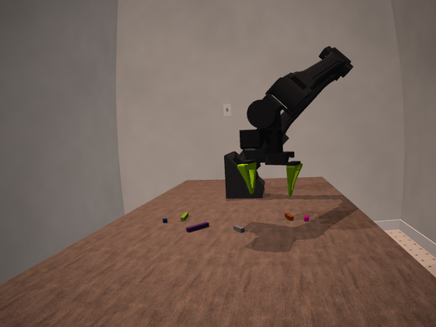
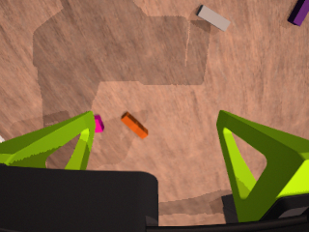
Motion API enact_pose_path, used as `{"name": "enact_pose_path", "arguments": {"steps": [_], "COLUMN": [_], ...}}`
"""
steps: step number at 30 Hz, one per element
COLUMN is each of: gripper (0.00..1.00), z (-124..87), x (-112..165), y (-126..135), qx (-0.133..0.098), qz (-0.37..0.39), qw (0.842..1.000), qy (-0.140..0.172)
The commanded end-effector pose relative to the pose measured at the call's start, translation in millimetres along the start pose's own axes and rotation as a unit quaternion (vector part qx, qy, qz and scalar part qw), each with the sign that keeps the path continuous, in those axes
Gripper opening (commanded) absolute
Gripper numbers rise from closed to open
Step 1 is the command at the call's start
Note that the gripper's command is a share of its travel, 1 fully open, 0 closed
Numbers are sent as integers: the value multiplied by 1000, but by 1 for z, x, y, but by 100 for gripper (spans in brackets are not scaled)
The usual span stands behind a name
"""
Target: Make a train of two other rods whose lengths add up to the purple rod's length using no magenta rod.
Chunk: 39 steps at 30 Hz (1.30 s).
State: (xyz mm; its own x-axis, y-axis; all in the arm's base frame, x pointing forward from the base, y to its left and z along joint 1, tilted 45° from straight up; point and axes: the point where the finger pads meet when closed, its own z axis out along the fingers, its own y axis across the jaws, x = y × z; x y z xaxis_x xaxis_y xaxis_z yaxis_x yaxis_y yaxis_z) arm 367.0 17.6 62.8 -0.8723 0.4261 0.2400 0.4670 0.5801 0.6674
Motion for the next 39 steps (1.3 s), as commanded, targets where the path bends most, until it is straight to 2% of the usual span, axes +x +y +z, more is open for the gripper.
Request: {"name": "enact_pose_path", "arguments": {"steps": [1, 13, 39], "gripper": [100, 100, 100], "z": [0, 1, 2], "x": [9, 21, 23], "y": [10, 20, 21], "qx": [0, -3, -2], "qz": [-64, -184, -199], "qw": [998, 983, 980], "qy": [4, 4, 6]}}
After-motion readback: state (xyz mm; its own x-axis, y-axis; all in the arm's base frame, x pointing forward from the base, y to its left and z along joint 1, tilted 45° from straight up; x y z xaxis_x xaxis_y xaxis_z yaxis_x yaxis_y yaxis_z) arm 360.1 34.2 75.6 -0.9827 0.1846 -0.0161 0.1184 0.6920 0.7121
